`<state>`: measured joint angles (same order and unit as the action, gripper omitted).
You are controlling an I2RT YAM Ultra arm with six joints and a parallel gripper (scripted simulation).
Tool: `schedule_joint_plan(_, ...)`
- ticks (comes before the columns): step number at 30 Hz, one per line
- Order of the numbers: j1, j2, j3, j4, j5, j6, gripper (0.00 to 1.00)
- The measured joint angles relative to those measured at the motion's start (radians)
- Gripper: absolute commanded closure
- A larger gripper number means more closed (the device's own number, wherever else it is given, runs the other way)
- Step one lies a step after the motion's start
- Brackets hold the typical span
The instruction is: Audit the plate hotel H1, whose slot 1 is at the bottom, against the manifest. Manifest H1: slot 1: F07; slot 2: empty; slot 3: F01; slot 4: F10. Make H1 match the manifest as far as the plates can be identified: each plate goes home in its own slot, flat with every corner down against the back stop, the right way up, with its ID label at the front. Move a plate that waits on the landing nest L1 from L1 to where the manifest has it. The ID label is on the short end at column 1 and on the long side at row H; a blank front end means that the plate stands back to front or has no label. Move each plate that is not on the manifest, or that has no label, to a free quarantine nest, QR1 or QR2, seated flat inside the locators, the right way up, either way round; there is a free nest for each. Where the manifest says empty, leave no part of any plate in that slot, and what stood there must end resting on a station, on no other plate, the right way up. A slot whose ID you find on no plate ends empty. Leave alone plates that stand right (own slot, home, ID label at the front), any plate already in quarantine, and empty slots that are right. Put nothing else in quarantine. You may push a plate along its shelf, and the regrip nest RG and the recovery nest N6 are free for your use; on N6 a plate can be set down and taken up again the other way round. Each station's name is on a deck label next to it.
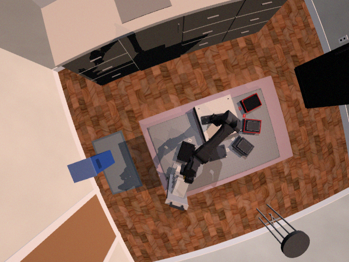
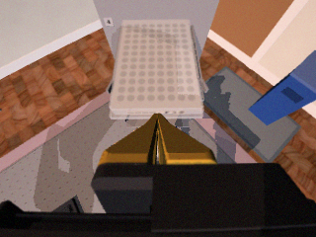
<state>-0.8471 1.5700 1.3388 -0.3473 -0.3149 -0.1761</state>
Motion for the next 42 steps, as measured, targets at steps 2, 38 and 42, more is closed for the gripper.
schedule_joint_plan(2,0.0,0.0,0.0,0.0,0.0,0.0,1.0)
schedule_joint_plan(38,-0.02,-0.065,-0.08,0.029,-0.012,-0.007,1.0)
schedule_joint_plan(42,-0.028,-0.09,-0.1,0.029,-0.019,-0.011,1.0)
